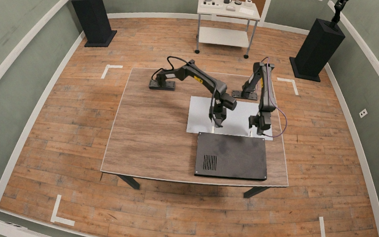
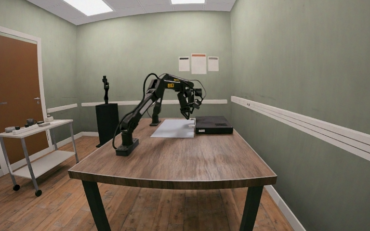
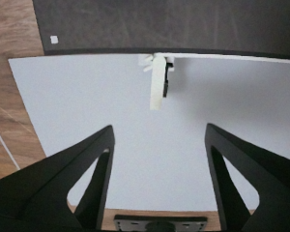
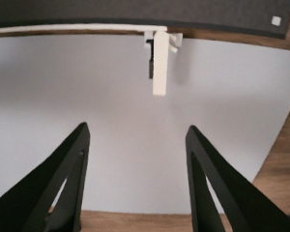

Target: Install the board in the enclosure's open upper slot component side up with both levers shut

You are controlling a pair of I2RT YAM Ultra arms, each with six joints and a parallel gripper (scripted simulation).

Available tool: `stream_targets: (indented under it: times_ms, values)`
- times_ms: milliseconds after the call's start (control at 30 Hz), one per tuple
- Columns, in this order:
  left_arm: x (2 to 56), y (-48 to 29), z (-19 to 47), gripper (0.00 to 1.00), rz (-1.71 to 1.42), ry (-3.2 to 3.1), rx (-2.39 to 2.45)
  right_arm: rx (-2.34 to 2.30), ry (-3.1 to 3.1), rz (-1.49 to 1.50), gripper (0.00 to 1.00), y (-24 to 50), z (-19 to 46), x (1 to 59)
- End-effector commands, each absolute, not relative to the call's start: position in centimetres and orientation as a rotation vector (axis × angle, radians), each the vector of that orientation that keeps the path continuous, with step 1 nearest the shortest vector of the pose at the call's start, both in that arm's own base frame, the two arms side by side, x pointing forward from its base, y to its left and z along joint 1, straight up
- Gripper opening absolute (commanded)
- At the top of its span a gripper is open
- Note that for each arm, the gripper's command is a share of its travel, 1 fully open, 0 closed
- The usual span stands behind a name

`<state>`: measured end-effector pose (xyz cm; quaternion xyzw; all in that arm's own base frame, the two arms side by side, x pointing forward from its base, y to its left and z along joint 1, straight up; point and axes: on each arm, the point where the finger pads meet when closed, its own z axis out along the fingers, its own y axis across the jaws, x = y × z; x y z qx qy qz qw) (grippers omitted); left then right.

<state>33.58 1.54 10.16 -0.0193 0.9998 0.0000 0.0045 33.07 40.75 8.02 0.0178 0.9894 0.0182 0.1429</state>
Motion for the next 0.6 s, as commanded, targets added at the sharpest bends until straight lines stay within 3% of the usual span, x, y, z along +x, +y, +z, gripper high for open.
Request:
stream_targets:
  times_ms: [0, 567]
  values:
    - [33.4, 1.4, 10.7, 0.64, 0.005, 3.135, -0.065, 0.076, 2.872, -0.001, 0.64, 39.6, 8.9, 33.0]
    - [33.4, 1.4, 10.7, 0.64, 0.005, 3.135, -0.065, 0.050, 2.632, 0.044, 0.64, 36.4, 13.5, 35.7]
